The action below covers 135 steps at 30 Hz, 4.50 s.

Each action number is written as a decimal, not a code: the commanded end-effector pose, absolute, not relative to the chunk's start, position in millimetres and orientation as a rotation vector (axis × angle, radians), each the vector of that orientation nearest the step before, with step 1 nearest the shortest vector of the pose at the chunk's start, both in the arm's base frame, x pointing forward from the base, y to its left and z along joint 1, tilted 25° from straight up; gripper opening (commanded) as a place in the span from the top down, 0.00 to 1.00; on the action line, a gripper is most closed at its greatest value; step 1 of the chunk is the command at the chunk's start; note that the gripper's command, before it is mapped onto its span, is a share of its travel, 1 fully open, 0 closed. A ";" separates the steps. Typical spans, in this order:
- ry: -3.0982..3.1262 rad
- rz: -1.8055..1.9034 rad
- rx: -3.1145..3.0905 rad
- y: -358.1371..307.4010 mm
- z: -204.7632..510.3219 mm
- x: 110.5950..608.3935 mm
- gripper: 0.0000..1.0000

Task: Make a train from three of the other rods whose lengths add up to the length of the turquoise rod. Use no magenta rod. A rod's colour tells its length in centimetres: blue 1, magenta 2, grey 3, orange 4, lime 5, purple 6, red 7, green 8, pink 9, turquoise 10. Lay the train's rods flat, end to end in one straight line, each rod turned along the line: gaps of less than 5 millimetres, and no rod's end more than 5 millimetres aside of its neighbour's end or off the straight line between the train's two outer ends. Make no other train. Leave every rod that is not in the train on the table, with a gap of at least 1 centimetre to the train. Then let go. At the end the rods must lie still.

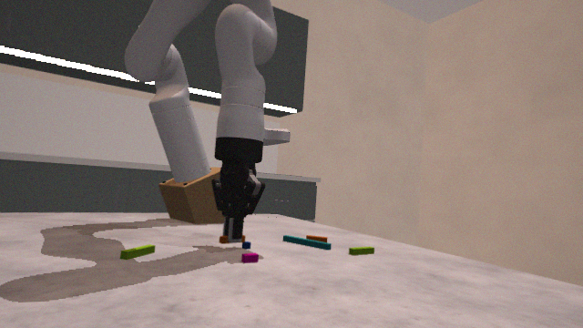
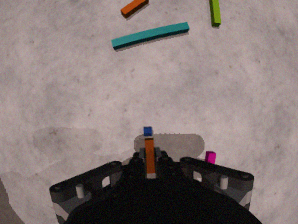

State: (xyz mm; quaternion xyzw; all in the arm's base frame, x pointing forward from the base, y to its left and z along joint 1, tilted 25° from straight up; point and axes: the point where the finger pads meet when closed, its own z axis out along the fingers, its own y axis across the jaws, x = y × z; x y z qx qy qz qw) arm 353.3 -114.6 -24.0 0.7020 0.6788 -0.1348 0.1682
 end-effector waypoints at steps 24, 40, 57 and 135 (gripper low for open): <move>1.948 -0.384 1.985 -117.5 -34.8 353.8 0.95; 1.948 -0.384 1.985 -117.5 -34.8 353.8 0.95; 1.948 -0.384 1.985 -117.5 -34.8 353.8 0.92; 1.958 -0.385 1.976 -82.3 48.5 350.9 0.00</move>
